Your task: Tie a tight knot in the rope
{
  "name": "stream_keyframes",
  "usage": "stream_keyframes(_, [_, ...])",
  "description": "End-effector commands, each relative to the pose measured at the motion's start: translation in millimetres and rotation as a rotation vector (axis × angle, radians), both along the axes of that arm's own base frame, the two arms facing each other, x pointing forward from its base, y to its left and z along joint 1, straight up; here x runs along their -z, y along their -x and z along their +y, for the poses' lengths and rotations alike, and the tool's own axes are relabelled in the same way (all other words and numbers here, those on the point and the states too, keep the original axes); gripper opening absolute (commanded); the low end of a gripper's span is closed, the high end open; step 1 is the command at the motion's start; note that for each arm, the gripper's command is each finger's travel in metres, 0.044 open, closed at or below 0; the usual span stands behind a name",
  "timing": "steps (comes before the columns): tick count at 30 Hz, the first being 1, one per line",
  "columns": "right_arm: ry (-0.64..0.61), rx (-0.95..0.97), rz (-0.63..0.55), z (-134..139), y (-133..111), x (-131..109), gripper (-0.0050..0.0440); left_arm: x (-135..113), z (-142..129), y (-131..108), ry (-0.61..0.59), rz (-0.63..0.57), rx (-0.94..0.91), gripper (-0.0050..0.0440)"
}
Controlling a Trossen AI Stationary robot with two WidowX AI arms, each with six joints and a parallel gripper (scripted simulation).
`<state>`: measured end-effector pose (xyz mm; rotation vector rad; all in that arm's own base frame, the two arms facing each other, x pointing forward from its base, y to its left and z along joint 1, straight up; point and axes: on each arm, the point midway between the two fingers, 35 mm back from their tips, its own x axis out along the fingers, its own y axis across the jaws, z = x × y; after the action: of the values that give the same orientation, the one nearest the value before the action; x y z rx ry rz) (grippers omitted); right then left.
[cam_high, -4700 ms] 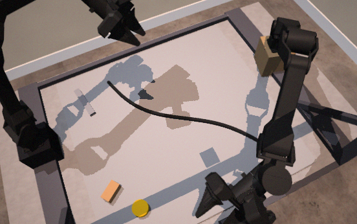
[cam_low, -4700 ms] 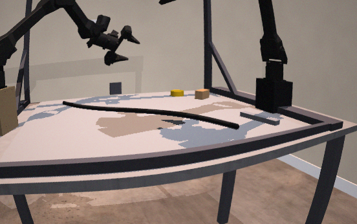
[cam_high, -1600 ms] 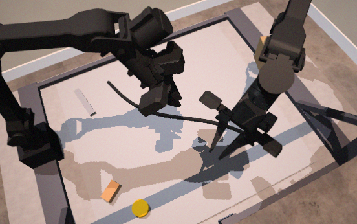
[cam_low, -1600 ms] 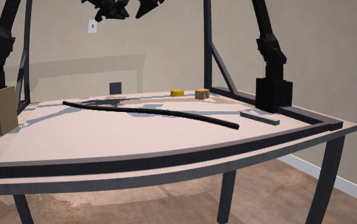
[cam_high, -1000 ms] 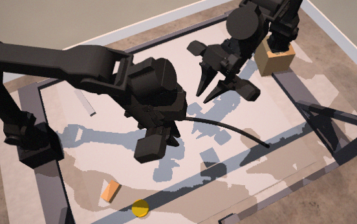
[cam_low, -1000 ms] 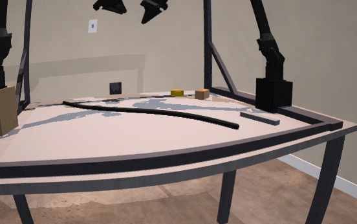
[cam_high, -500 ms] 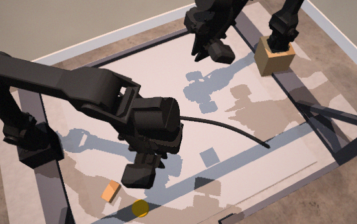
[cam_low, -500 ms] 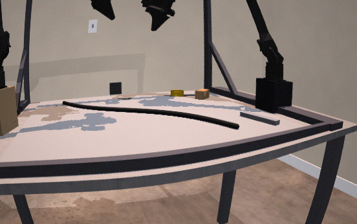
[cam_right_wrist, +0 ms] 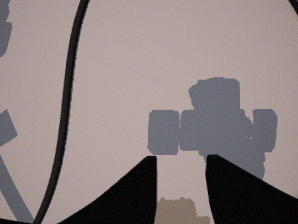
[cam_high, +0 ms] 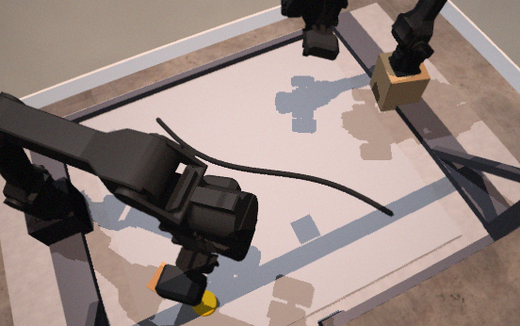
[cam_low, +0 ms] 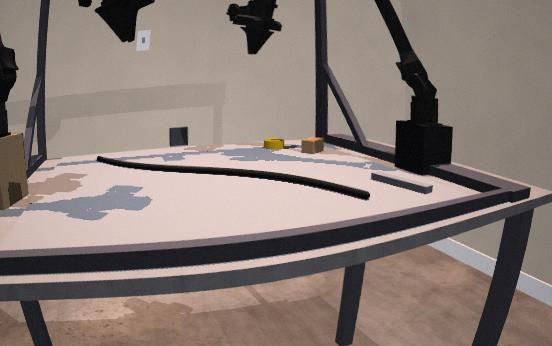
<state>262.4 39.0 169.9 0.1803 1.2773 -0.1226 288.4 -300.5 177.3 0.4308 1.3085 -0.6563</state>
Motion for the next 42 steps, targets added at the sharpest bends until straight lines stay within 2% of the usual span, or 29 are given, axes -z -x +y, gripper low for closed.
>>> stream_keyframes(1, [-0.02,0.098,0.046,-18.4,20.4,-0.8,0.01,-3.4,-4.9,9.4,-0.032,0.001,0.036,0.01])
stream_keyframes(10, [-0.047,0.255,0.159,-42.1,56.7,6.2,0.01,1.0,-9.6,26.7,-0.101,0.026,0.087,0.01])
stream_keyframes(22, [-0.07,0.361,0.233,-53.2,82.2,9.7,0.01,3.5,-12.1,38.3,-0.149,0.041,0.123,0.01])
stream_keyframes(42, [-0.082,0.411,0.267,-56.9,94.1,10.9,0.01,4.5,-13.3,43.7,-0.171,0.046,0.139,0.01])
